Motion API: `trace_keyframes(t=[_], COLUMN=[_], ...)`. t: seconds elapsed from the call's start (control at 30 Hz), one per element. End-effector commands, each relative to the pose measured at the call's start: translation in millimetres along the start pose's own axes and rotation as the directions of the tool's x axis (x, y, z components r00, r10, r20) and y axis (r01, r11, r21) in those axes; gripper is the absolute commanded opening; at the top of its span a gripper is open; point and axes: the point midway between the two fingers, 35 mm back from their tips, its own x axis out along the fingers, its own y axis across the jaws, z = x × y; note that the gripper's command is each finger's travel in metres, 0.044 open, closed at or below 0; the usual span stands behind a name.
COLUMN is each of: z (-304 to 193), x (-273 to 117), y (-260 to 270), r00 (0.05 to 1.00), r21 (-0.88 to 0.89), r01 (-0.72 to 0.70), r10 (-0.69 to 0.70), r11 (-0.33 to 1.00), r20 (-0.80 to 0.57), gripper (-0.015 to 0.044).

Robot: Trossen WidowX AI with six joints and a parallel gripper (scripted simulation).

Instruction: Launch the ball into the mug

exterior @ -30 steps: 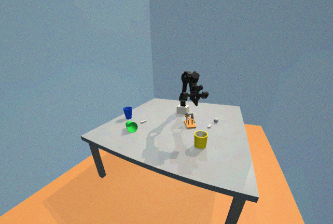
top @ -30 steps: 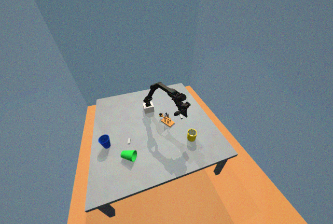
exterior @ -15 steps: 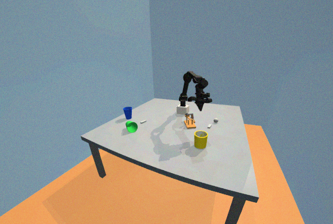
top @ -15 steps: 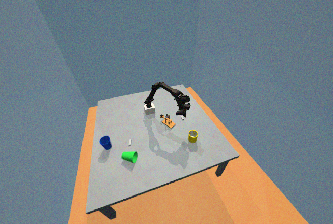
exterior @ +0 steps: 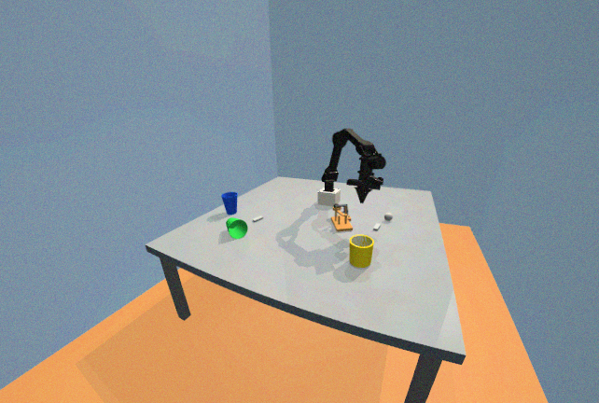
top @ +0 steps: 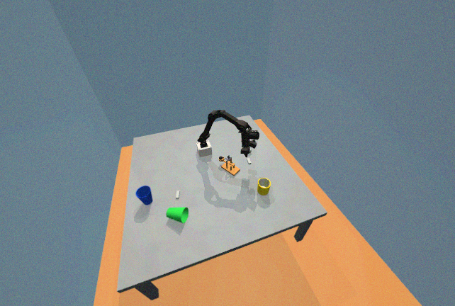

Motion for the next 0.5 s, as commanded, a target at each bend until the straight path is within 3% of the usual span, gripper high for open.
trace_keyframes(t=[0.0, 0.47], z=[-19.4, -81.5], x=[1.9, 0.4], y=[20.5, 71.4], r00=[0.997, 0.950], r21=[-0.120, -0.476], r01=[0.000, -0.065], r10=[-0.010, -0.092], r11=[0.993, 0.877], r20=[-0.080, -0.297], gripper=[0.0000, 0.0000])
